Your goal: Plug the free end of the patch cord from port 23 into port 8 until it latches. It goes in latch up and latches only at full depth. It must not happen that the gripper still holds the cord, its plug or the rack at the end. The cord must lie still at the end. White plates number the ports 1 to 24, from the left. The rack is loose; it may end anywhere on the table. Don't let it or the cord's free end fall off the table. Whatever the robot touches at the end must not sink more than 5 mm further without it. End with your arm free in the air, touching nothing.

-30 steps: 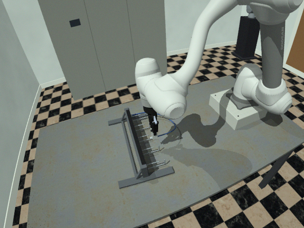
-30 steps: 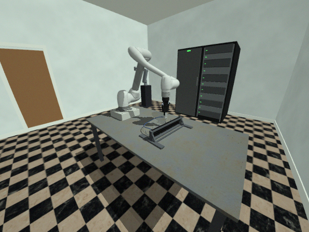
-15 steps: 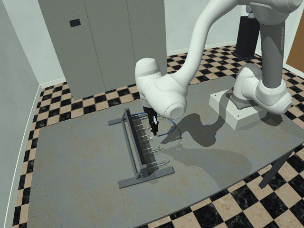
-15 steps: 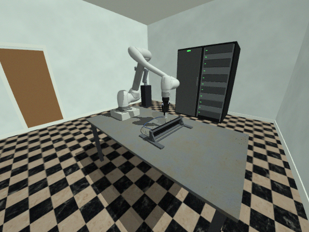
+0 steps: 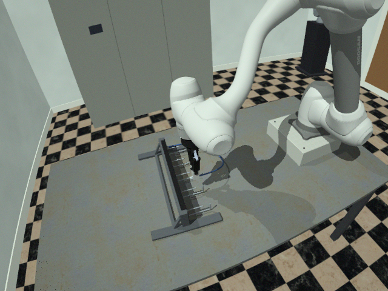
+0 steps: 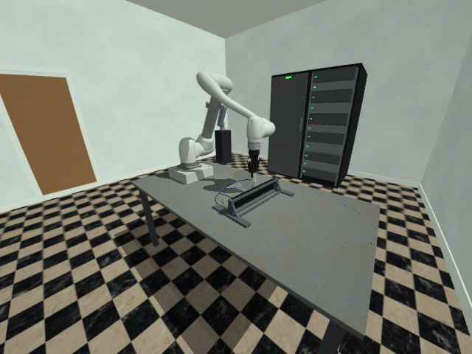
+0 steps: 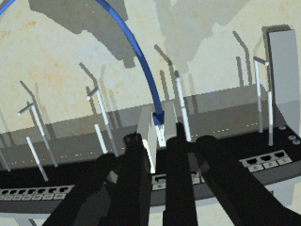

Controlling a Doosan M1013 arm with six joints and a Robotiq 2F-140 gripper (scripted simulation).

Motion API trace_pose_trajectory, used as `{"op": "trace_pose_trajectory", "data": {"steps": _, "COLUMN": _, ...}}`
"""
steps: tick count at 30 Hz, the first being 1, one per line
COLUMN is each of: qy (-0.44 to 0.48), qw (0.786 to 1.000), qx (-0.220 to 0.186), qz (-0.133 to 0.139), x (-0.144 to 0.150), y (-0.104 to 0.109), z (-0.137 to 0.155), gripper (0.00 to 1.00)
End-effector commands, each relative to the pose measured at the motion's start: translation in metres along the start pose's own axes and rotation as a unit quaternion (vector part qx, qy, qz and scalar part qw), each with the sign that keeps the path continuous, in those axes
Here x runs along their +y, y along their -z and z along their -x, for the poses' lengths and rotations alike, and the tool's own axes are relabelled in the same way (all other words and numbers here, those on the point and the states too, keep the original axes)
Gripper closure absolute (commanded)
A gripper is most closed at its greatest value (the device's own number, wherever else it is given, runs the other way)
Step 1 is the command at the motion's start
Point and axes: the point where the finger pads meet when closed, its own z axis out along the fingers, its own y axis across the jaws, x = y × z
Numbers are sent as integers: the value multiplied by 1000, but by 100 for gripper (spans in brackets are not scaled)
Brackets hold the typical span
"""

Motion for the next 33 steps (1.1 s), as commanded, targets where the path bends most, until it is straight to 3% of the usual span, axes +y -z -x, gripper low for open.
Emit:
{"op": "trace_pose_trajectory", "data": {"steps": 1, "qy": 0, "qw": 1000, "qx": 0, "qz": 0, "x": 0, "y": -3, "z": 4, "gripper": 100}}
{"op": "trace_pose_trajectory", "data": {"steps": 33, "qy": 0, "qw": 1000, "qx": 0, "qz": 0, "x": 1, "y": -21, "z": 22, "gripper": 100}}
